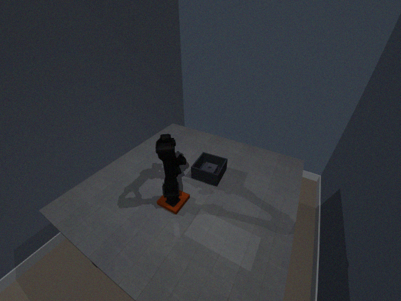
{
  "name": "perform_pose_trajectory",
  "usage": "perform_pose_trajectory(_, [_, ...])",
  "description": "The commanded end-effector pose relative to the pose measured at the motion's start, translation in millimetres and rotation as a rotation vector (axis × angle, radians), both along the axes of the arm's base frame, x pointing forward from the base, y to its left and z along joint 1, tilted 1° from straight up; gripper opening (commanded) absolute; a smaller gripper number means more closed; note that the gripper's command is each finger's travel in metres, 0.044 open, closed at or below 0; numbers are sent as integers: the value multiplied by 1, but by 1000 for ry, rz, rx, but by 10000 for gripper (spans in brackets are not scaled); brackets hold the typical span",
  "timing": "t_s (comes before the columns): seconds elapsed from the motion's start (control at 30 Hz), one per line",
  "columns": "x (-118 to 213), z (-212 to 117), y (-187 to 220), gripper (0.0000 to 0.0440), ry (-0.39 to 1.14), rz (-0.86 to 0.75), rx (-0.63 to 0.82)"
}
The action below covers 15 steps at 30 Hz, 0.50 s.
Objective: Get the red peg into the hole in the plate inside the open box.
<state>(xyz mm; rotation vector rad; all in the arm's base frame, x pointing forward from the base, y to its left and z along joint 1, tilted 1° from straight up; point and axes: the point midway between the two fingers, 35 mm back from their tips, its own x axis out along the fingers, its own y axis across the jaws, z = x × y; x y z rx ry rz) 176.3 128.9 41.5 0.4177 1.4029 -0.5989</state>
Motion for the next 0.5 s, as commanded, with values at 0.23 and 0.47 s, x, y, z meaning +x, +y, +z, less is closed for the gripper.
perform_pose_trajectory(0.23, [28,56,-6,0,-114,-21,-6])
perform_pose_trajectory(0.47, [47,82,-21,0,-175,-94,-23])
